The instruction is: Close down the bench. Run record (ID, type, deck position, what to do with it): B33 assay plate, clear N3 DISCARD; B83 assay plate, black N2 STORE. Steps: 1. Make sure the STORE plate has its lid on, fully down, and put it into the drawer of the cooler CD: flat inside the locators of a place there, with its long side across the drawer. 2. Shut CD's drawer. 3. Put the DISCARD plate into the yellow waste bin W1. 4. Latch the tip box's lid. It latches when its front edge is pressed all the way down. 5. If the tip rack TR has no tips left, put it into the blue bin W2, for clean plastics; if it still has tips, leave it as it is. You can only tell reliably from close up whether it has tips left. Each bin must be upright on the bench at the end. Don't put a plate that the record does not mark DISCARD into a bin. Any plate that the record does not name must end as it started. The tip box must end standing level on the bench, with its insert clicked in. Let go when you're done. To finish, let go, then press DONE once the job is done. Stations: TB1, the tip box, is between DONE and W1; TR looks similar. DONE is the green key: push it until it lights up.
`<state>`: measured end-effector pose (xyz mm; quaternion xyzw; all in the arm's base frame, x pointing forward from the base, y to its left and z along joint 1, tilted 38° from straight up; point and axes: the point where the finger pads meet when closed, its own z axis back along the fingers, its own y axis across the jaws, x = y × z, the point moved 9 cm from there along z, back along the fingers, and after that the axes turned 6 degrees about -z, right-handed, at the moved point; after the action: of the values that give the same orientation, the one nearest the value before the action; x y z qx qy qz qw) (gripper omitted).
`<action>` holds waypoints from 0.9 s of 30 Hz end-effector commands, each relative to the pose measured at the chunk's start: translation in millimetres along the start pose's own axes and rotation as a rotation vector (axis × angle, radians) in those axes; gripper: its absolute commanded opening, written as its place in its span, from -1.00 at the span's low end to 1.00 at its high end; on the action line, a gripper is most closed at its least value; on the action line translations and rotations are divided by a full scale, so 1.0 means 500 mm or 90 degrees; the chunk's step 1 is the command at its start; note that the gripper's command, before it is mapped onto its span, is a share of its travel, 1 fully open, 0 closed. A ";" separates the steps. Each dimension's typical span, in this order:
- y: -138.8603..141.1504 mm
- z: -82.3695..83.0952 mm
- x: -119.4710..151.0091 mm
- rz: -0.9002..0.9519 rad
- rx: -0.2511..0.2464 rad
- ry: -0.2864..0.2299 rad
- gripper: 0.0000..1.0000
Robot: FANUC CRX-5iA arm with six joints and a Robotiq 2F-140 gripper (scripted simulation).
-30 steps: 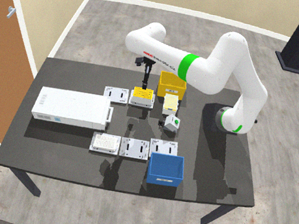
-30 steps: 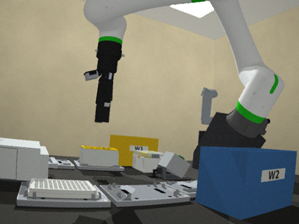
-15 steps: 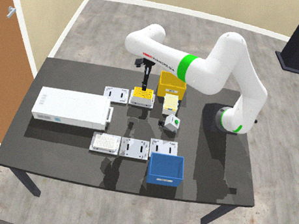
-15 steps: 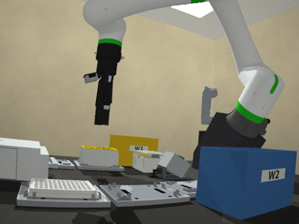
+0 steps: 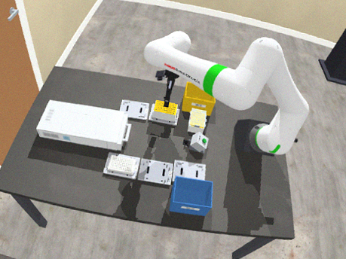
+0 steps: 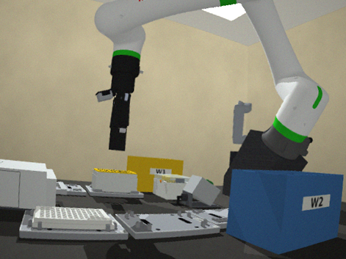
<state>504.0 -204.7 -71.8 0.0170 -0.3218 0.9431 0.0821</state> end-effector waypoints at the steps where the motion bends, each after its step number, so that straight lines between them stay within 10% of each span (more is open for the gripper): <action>1: 0.000 -0.004 -0.001 0.000 0.001 0.001 0.40; 27: 0.000 -0.068 -0.001 0.000 0.001 0.001 0.40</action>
<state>504.6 -185.9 -96.2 0.0170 -0.3218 0.9431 0.0821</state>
